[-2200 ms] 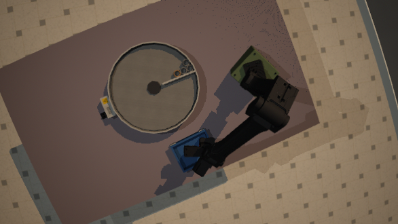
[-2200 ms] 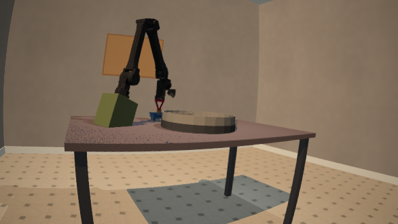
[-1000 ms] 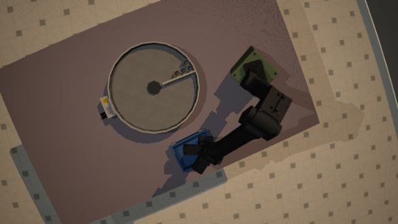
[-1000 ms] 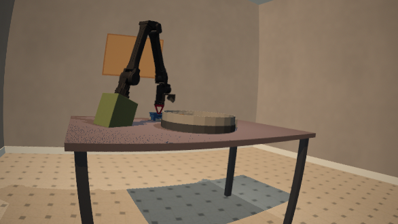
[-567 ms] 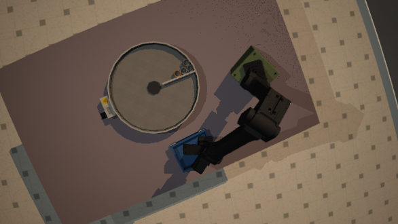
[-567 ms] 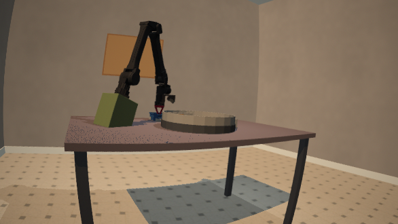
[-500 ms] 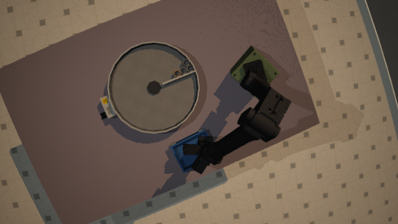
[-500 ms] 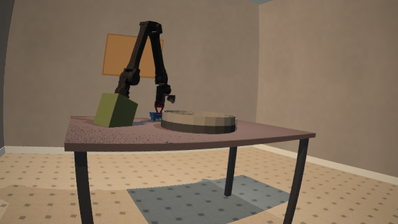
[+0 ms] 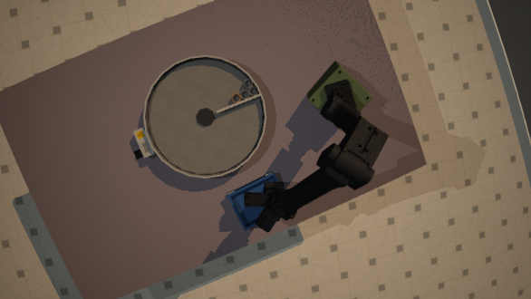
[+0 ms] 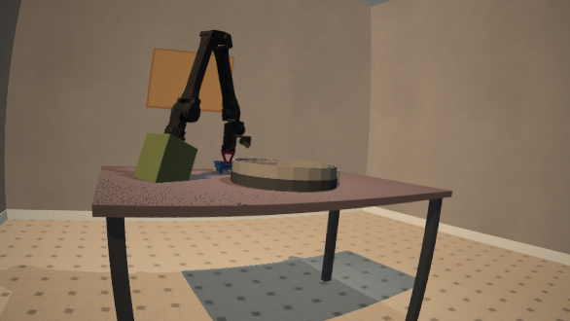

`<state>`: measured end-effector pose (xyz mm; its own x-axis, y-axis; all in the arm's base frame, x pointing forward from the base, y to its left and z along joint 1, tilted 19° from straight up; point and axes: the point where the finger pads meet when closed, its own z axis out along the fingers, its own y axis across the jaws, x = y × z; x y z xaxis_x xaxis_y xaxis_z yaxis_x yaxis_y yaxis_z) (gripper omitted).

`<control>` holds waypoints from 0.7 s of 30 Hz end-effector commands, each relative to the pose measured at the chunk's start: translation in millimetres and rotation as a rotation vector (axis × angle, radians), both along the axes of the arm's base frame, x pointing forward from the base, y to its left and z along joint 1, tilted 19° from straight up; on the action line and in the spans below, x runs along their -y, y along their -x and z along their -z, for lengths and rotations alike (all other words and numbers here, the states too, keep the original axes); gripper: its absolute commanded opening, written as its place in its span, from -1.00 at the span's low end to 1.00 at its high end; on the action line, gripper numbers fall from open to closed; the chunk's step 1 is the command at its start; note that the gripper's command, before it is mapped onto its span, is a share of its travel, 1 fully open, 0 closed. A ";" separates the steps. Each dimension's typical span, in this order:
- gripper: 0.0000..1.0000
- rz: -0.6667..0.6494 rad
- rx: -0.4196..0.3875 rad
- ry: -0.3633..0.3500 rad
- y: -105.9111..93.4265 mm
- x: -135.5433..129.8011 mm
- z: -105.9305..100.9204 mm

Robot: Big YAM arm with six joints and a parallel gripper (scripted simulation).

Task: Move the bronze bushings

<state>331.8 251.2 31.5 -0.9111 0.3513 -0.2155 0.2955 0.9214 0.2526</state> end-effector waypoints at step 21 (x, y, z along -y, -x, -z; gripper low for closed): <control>-1.00 -0.006 0.009 -0.006 -2.9 1.9 0.5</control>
